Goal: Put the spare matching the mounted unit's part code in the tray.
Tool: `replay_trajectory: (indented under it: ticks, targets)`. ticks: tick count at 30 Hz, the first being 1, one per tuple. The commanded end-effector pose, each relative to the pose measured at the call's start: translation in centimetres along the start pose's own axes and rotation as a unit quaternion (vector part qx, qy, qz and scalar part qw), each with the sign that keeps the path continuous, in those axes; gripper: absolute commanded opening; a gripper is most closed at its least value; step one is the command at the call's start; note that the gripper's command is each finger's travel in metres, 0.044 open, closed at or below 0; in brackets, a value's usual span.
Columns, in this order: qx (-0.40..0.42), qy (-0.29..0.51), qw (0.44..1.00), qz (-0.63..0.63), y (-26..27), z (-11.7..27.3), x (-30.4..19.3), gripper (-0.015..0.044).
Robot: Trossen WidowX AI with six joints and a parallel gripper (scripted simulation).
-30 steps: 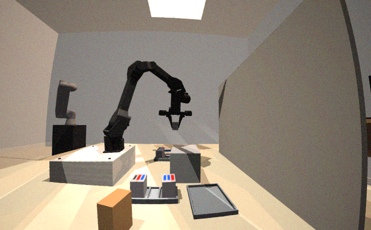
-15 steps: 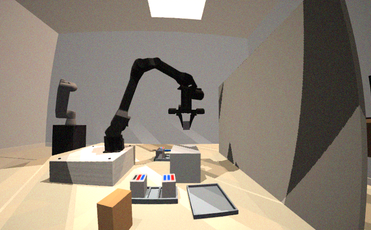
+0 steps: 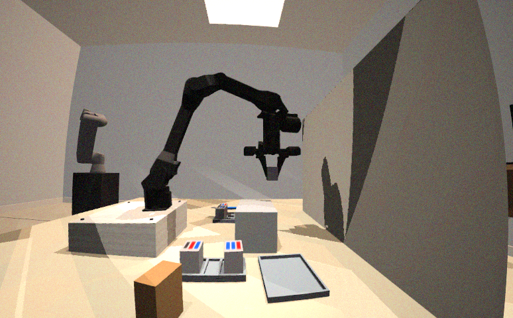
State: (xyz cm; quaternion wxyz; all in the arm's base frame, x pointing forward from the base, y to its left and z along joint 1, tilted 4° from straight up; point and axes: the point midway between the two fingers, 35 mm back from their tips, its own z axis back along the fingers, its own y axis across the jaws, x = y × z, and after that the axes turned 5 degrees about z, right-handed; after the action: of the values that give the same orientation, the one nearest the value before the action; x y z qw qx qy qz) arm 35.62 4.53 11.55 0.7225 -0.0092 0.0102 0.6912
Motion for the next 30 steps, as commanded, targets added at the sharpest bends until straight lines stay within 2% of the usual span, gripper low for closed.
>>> replay_trajectory:
  ticks: [1,16,30]
  targets:
    - [-0.004,0.003,1.000,0.002,-0.7,0.3,-2.9,0.0000]
    - [-0.002,0.011,1.000,0.005,-1.2,0.4,-12.6,0.0000]
    - [0.005,0.018,1.000,0.009,0.7,0.4,-21.7,0.0000]
